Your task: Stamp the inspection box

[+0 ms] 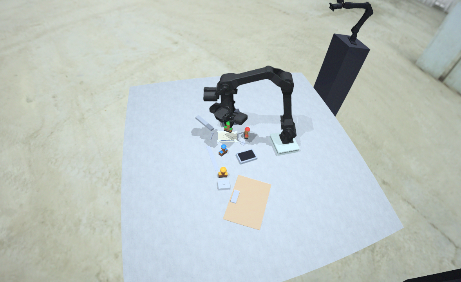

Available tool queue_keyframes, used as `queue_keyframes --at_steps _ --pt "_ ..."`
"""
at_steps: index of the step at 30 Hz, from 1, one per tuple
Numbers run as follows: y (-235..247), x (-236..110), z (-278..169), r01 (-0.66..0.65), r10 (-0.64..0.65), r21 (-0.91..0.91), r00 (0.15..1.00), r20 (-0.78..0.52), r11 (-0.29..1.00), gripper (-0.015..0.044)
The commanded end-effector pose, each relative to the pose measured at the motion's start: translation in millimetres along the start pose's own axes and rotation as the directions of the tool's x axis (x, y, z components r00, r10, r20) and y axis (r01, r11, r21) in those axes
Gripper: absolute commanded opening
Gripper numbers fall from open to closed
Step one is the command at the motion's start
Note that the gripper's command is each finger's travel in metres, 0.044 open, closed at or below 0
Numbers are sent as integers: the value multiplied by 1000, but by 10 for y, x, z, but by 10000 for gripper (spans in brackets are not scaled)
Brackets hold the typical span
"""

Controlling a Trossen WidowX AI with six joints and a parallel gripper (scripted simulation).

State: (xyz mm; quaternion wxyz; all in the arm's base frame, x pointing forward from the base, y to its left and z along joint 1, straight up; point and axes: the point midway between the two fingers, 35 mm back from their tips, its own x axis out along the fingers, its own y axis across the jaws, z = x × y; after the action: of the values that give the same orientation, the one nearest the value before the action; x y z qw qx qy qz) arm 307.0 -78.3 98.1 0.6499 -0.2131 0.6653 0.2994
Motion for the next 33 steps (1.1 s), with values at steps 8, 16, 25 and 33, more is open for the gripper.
queue_keyframes --at_steps 8,16,25,33 --pt "-12 79 -7 0 0 -4 1000 -4 1000 0" --pt "-21 132 -7 0 0 -4 1000 -4 1000 0" --pt "-30 192 -8 0 0 -3 1000 -4 1000 0" --pt "-37 245 -9 0 0 -3 1000 -4 1000 0"
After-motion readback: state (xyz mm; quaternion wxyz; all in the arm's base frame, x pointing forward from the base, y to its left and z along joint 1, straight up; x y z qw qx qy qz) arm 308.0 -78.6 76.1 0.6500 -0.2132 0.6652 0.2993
